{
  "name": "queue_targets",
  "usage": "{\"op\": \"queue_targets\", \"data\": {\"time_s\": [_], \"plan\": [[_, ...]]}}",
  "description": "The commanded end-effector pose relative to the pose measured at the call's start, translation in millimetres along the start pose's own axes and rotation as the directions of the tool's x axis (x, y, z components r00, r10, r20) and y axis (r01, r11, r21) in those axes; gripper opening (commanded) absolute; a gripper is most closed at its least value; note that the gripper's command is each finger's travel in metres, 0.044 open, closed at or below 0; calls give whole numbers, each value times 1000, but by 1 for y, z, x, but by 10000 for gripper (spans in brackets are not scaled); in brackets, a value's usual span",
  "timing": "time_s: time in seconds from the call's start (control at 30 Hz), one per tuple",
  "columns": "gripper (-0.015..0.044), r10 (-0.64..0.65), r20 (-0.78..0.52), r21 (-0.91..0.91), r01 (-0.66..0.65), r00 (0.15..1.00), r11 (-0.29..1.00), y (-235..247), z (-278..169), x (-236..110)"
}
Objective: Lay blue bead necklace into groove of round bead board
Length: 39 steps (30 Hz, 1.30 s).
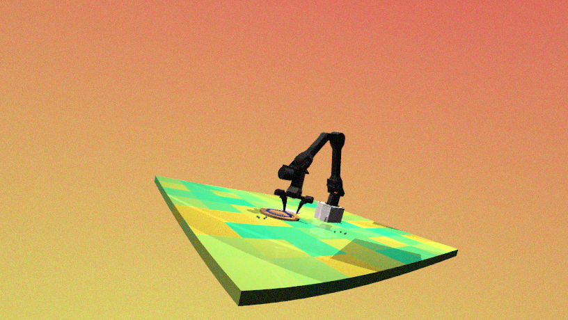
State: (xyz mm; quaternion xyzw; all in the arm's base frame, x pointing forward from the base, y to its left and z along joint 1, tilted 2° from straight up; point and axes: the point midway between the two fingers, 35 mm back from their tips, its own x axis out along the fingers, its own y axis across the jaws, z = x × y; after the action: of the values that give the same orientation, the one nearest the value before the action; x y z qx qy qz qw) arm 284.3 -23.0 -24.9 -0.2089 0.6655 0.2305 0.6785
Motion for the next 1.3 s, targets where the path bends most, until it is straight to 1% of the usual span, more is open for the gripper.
{"op": "queue_targets", "data": {"time_s": [0.0, 0.07, 0.23, 0.37, 0.57, 0.8, 0.87, 1.27], "plan": [[120, -7, 3, 756, 2, 1000, 655, -21, -23, -13], [120, -8, 2, 879, 2, 1000, 476, -25, -30, -15], [120, -8, 1, 975, 1, 1000, 224, -32, -40, -19], [120, -8, 1, 1000, -1, 1000, 21, -35, -46, -21], [120, -9, 0, 958, -3, 1000, -288, -41, -56, -25], [120, -9, -1, 801, -5, 1000, -599, -45, -64, -28], [120, -9, -1, 776, -5, 1000, -631, -45, -64, -28], [120, -9, -1, 776, -5, 1000, -631, -45, -64, -28]]}}
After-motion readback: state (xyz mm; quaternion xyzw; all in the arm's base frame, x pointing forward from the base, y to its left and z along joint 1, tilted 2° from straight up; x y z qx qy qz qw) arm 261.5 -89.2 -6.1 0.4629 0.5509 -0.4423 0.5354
